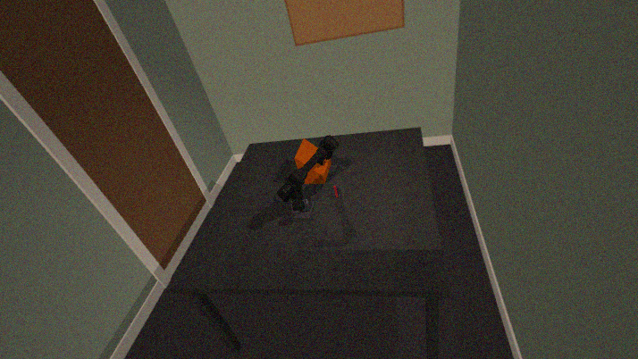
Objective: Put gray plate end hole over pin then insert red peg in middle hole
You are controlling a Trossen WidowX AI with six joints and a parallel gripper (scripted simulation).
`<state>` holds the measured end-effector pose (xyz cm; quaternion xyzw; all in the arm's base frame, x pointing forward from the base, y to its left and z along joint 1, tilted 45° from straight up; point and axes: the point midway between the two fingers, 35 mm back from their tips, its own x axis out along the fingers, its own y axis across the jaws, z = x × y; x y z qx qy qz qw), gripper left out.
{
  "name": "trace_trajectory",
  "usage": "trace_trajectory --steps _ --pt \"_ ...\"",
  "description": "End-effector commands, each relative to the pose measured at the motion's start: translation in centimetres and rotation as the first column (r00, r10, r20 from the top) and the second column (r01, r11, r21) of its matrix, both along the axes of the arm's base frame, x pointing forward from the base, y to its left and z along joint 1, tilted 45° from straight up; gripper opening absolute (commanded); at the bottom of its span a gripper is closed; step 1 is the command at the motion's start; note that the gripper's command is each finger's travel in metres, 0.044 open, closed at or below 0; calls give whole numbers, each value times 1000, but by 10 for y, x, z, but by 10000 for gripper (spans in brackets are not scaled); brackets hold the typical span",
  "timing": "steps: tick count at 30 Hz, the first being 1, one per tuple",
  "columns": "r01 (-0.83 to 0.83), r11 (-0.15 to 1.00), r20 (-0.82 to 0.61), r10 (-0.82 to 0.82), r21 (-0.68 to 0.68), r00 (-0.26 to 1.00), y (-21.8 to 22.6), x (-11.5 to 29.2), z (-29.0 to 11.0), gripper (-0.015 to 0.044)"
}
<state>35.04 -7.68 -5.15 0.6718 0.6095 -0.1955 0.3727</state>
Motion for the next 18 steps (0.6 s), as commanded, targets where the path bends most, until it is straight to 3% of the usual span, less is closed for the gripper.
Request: trace_trajectory --steps 1,8,13,18 --pt "-2 1000 0 2 0 1000 0 0 0 263" --pt "-2 1000 0 2 0 1000 0 0 0 440" --pt "-1 1000 0 1 -2 1000 -8 0 7 440" --pt "-1 1000 -7 1 -2 1000 -65 -13 64 440"
